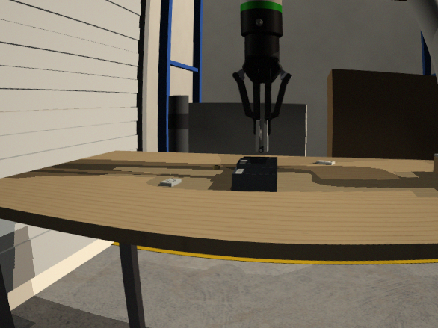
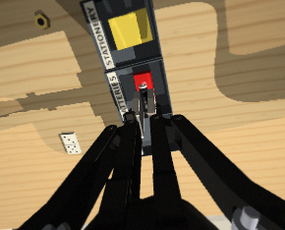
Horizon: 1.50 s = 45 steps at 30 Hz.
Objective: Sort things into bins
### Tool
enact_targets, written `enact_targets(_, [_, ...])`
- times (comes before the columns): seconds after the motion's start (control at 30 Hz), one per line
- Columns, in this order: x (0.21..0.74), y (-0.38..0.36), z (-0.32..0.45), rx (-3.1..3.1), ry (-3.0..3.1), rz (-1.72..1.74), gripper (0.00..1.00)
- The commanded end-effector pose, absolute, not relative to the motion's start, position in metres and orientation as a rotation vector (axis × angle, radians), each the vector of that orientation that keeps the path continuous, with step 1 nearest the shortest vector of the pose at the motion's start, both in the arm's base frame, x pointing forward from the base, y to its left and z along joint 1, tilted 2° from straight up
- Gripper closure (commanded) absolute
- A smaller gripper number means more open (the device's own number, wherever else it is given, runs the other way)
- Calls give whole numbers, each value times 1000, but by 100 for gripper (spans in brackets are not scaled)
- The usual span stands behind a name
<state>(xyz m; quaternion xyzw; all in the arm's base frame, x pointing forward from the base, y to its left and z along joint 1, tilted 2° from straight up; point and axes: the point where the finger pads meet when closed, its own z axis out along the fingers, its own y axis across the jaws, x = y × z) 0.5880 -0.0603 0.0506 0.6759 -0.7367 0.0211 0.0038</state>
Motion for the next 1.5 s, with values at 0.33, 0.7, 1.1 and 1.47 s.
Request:
enact_targets(0.33, [588,-61,51,2190,-2246,46,88])
enact_targets(0.7, [589,-61,37,2190,-2246,46,88])
enact_targets(1.1, [589,-61,24,2190,-2246,46,88])
enact_targets(1.47, [589,-62,24,2190,-2246,46,77])
